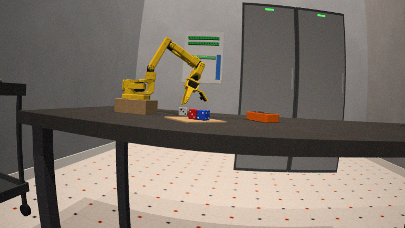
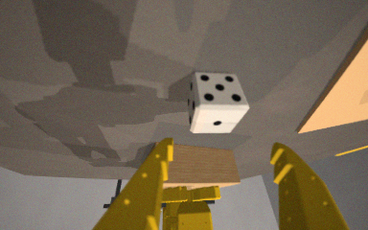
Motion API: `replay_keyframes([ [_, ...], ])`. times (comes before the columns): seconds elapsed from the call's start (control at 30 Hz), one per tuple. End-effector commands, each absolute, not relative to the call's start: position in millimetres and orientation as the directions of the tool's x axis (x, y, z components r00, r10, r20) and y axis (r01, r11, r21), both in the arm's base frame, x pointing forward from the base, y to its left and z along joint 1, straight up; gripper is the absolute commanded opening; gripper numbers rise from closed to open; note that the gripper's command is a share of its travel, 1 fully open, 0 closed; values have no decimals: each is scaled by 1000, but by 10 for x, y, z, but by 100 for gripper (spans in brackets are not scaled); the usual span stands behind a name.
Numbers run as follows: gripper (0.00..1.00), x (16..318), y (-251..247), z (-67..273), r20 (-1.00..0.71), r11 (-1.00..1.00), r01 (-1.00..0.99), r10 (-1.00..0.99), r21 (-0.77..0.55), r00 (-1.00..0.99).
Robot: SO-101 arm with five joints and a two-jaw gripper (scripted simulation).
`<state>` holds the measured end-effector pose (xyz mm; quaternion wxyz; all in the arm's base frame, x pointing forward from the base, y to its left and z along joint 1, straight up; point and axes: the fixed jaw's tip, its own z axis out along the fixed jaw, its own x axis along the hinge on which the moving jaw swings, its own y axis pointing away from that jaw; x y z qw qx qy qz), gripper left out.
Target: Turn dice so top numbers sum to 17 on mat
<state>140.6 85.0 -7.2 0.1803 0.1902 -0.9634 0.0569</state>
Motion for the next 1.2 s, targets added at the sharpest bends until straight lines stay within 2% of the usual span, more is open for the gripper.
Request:
replay_keyframes([
  [0.0, 35, 1388, 859, -83, 384, 920, -389, -344, -45, -857],
  [0.6, 35, 1389, 859, -100, 384, 920, -389, -344, -45, -857],
  [1.17, 35, 1389, 860, -253, 383, 920, -389, -344, -45, -857],
])
